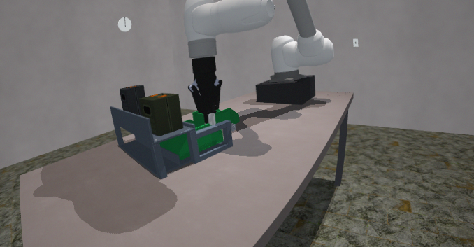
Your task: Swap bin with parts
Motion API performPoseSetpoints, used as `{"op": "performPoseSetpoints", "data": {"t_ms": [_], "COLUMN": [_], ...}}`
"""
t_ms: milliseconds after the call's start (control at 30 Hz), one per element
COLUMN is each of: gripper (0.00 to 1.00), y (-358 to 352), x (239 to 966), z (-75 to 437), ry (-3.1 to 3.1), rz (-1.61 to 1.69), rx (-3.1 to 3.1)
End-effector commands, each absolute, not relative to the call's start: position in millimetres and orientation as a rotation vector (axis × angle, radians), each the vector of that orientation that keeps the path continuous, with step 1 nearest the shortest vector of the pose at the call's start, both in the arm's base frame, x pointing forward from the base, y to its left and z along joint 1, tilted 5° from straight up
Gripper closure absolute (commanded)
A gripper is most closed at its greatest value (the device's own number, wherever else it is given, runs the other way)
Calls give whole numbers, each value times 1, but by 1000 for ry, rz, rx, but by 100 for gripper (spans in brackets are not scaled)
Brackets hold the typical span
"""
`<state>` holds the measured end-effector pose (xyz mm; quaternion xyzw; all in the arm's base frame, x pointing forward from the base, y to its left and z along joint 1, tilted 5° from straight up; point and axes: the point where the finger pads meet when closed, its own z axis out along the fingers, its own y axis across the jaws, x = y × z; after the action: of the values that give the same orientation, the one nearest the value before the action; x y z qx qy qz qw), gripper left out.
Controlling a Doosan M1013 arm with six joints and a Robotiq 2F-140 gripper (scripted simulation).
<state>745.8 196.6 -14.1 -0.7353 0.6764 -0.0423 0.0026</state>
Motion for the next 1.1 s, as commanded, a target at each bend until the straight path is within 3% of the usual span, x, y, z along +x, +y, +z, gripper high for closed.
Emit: {"op": "performPoseSetpoints", "data": {"t_ms": [0,1067], "gripper": [90,90], "y": [195,195], "x": [746,746], "z": [-11,-8], "ry": [2120,2120], "rz": [-134,-134], "rx": [-2312,-2312]}}
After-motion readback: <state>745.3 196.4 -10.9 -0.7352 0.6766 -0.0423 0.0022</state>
